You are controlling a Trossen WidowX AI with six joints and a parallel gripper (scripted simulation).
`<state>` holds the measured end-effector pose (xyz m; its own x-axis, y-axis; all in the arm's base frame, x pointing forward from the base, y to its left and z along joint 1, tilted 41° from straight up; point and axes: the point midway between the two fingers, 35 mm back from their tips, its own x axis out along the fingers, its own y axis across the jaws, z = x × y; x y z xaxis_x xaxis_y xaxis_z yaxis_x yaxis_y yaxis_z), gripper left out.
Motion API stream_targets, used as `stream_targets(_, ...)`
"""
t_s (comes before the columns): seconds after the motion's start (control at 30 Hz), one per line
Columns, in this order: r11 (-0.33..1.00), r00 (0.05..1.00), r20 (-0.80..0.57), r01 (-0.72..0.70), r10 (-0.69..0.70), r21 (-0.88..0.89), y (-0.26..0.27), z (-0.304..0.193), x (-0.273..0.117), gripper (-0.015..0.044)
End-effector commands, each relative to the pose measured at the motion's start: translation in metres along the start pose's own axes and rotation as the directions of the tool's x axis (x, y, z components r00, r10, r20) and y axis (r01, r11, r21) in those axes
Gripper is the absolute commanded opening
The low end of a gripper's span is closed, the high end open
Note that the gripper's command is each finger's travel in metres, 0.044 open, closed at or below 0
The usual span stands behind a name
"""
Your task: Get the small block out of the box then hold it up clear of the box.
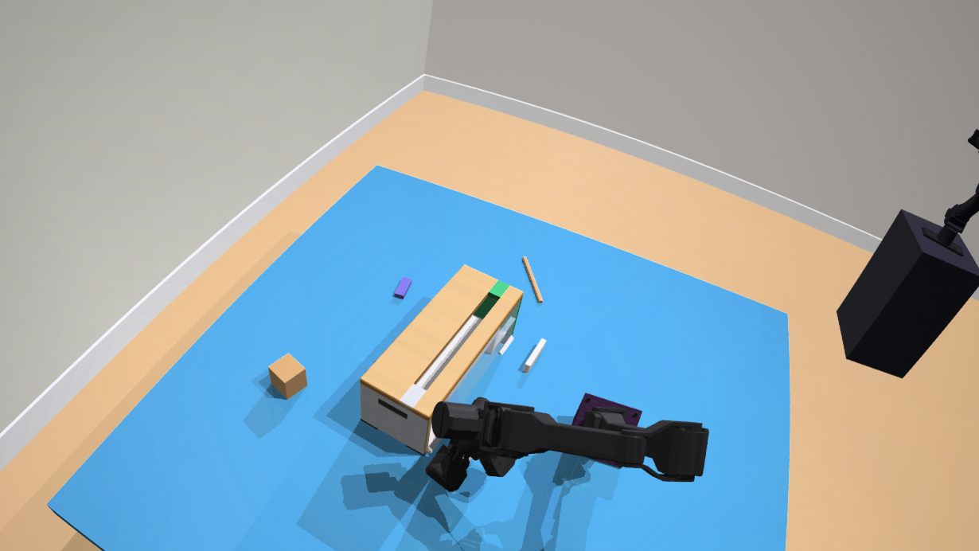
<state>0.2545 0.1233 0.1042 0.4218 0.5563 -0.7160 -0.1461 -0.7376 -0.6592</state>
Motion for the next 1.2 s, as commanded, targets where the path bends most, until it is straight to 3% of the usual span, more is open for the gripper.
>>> stream_targets(0.0, 1.000, 1.000, 0.003, -0.006, 0.006, 0.005, 0.001, -0.003, -0.004, 0.0000)
stream_targets(0.37, 1.000, 1.000, 0.001, -0.004, 0.004, -0.001, 0.000, -0.025, -0.053, 0.0000)
stream_targets(0.53, 1.000, 1.000, 0.001, -0.004, 0.004, 0.006, 0.000, -0.026, -0.056, 0.0000)
stream_targets(0.83, 0.939, 1.000, 0.019, -0.011, 0.004, 0.343, 0.006, -0.026, -0.061, 0.0000)
stream_targets(1.17, 0.722, 0.999, 0.040, -0.028, 0.001, 0.692, 0.012, -0.027, -0.066, 0.0000)
